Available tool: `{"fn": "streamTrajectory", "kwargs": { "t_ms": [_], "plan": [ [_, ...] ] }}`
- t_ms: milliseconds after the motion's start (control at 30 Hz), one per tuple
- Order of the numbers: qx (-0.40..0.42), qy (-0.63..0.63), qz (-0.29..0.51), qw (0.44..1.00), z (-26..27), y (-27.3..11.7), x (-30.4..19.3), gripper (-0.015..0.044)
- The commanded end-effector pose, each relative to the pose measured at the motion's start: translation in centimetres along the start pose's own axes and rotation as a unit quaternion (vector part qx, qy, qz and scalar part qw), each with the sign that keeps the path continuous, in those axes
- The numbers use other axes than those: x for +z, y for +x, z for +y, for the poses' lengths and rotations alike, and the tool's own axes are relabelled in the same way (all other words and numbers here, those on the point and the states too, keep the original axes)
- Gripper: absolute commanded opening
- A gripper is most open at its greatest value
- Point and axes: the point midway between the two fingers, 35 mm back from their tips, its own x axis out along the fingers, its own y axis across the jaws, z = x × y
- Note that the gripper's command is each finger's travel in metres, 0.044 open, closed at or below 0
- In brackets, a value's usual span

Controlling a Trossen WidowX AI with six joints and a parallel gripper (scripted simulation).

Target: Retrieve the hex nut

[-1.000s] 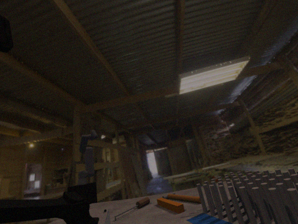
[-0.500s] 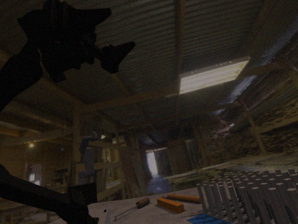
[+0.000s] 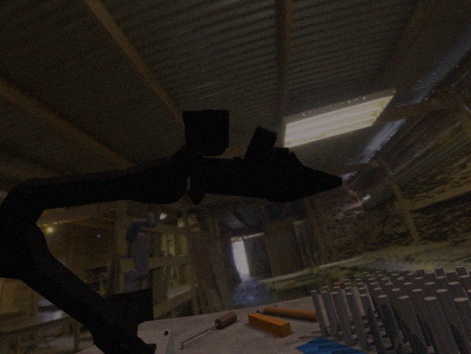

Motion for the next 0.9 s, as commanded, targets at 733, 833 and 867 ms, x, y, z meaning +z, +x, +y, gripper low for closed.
{"fn": "streamTrajectory", "kwargs": {
  "t_ms": [733,833,867],
  "plan": [
    [0.06,0.063,0.091,0.992,2.8,5.6,-14.7,0.044],
    [0.06,0.063,0.091,0.992,2.8,5.6,-14.7,0.044],
    [0.06,0.063,0.091,0.992,2.8,5.6,-14.7,0.044]
  ]
}}
